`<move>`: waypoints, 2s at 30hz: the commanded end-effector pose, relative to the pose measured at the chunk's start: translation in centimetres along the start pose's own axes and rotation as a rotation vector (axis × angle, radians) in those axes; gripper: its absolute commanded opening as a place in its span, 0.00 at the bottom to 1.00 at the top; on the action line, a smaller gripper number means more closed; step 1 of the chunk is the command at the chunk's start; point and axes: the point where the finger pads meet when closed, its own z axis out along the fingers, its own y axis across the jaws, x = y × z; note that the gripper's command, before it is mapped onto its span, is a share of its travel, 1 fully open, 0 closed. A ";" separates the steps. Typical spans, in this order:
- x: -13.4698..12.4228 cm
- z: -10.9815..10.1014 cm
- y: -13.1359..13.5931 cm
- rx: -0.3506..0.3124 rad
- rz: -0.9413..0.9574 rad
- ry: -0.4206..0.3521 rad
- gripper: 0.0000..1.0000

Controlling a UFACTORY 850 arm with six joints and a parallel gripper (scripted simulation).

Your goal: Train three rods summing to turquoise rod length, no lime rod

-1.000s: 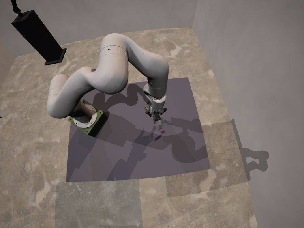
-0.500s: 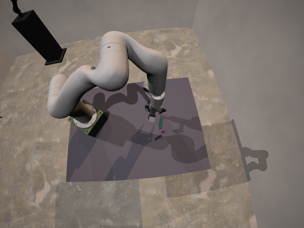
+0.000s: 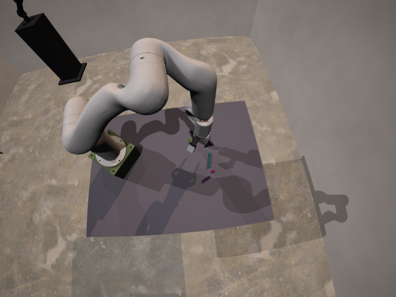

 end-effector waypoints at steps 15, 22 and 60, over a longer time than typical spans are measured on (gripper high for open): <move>-1.7 0.1 2.5 0.097 0.480 -0.003 1.00; -2.2 0.2 3.3 0.098 0.634 -0.012 1.00; -3.0 0.3 4.5 0.098 0.860 -0.025 1.00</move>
